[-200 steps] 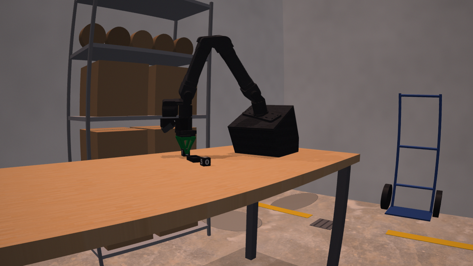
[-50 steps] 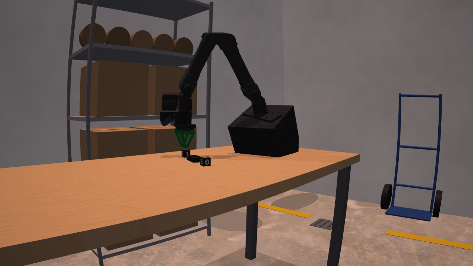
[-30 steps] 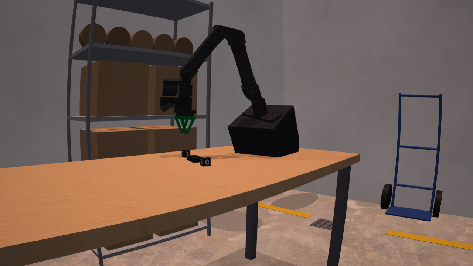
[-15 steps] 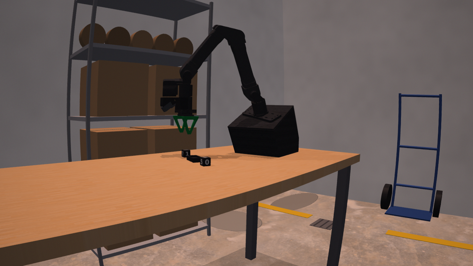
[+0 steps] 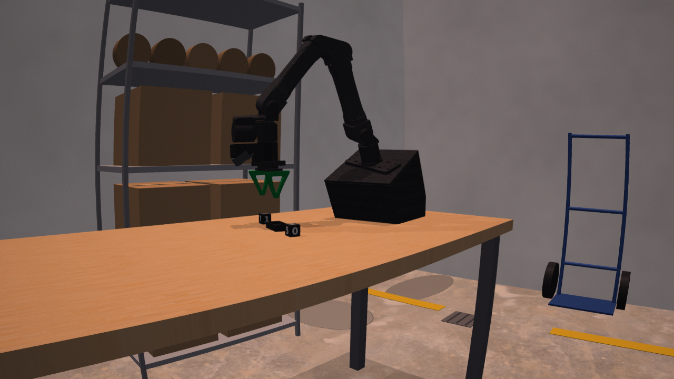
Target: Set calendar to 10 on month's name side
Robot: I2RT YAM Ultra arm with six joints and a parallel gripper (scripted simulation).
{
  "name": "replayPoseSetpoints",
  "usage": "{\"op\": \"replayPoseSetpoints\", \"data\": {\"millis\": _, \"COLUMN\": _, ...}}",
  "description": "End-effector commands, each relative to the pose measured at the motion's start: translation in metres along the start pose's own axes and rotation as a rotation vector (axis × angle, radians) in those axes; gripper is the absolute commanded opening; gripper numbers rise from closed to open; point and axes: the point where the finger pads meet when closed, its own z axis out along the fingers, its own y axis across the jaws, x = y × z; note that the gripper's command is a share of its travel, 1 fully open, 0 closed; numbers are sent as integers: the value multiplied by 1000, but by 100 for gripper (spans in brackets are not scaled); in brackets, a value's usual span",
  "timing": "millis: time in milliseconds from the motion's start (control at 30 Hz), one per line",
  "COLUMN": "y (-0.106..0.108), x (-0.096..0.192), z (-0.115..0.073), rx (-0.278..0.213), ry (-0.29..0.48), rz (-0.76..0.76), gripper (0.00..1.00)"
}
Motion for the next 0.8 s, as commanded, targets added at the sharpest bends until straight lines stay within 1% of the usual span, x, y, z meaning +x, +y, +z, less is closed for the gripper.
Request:
{"op": "replayPoseSetpoints", "data": {"millis": 0, "y": 23, "x": -10, "z": -5, "rx": 19, "ry": -23, "rz": 55, "gripper": 100}}
{"op": "replayPoseSetpoints", "data": {"millis": 33, "y": 23, "x": -10, "z": -5, "rx": 19, "ry": -23, "rz": 55, "gripper": 100}}
{"op": "replayPoseSetpoints", "data": {"millis": 167, "y": 90, "x": -11, "z": -2, "rx": 17, "ry": -29, "rz": 58, "gripper": 100}}
{"op": "replayPoseSetpoints", "data": {"millis": 267, "y": 129, "x": -7, "z": -4, "rx": 10, "ry": -41, "rz": 62, "gripper": 100}}
{"op": "replayPoseSetpoints", "data": {"millis": 300, "y": 138, "x": -6, "z": -4, "rx": 8, "ry": -44, "rz": 63, "gripper": 100}}
{"op": "replayPoseSetpoints", "data": {"millis": 367, "y": 149, "x": -4, "z": -5, "rx": 5, "ry": -48, "rz": 64, "gripper": 100}}
{"op": "replayPoseSetpoints", "data": {"millis": 467, "y": 152, "x": -3, "z": -5, "rx": 3, "ry": -49, "rz": 65, "gripper": 100}}
{"op": "replayPoseSetpoints", "data": {"millis": 500, "y": 152, "x": -3, "z": -5, "rx": 3, "ry": -49, "rz": 65, "gripper": 45}}
{"op": "replayPoseSetpoints", "data": {"millis": 767, "y": 152, "x": -3, "z": -5, "rx": 3, "ry": -49, "rz": 65, "gripper": 45}}
